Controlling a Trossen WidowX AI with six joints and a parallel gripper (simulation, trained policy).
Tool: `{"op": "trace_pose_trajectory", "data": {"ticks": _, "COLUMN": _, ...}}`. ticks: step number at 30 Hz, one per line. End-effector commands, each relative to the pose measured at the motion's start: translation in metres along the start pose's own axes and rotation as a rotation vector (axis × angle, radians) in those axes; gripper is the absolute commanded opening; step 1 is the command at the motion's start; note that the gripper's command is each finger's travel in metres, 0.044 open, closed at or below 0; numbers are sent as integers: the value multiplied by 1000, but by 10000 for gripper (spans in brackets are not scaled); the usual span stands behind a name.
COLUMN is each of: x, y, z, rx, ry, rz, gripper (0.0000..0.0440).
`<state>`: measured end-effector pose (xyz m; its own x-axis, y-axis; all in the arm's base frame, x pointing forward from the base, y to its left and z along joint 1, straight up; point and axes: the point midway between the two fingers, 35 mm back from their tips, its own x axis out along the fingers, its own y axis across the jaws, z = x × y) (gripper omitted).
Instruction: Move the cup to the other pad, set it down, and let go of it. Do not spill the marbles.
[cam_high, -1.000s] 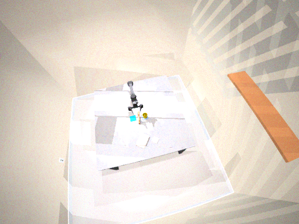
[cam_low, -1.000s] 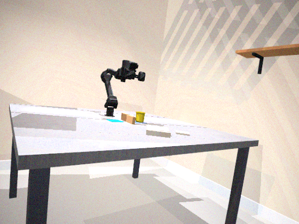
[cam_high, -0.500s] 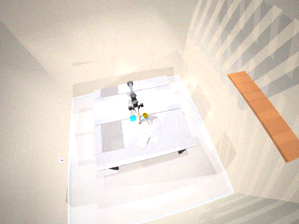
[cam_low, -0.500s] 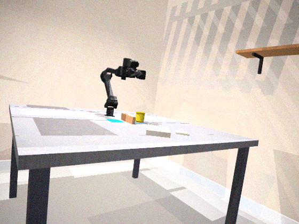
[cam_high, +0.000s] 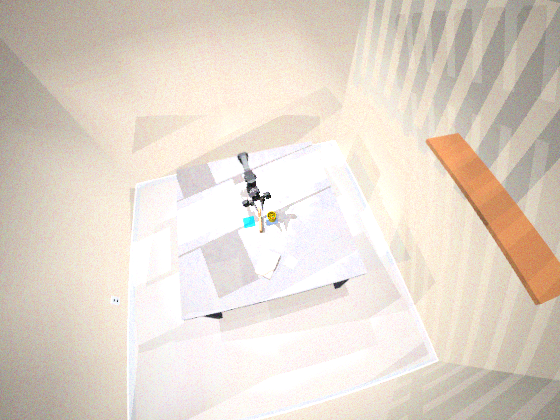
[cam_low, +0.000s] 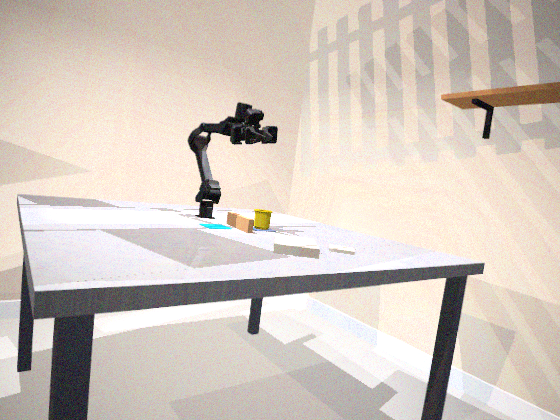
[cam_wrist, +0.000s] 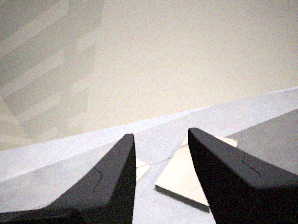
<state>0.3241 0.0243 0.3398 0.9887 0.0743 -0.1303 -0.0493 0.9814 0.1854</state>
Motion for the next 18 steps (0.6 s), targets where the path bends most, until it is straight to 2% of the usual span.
{"op": "trace_pose_trajectory", "data": {"ticks": 1, "x": 4, "y": 4, "z": -2, "rx": 36, "ry": 38, "rz": 5, "gripper": 135}}
{"op": "trace_pose_trajectory", "data": {"ticks": 18, "x": 12, "y": 25, "z": -8, "rx": 255, "ry": 238, "rz": 2, "gripper": 153}}
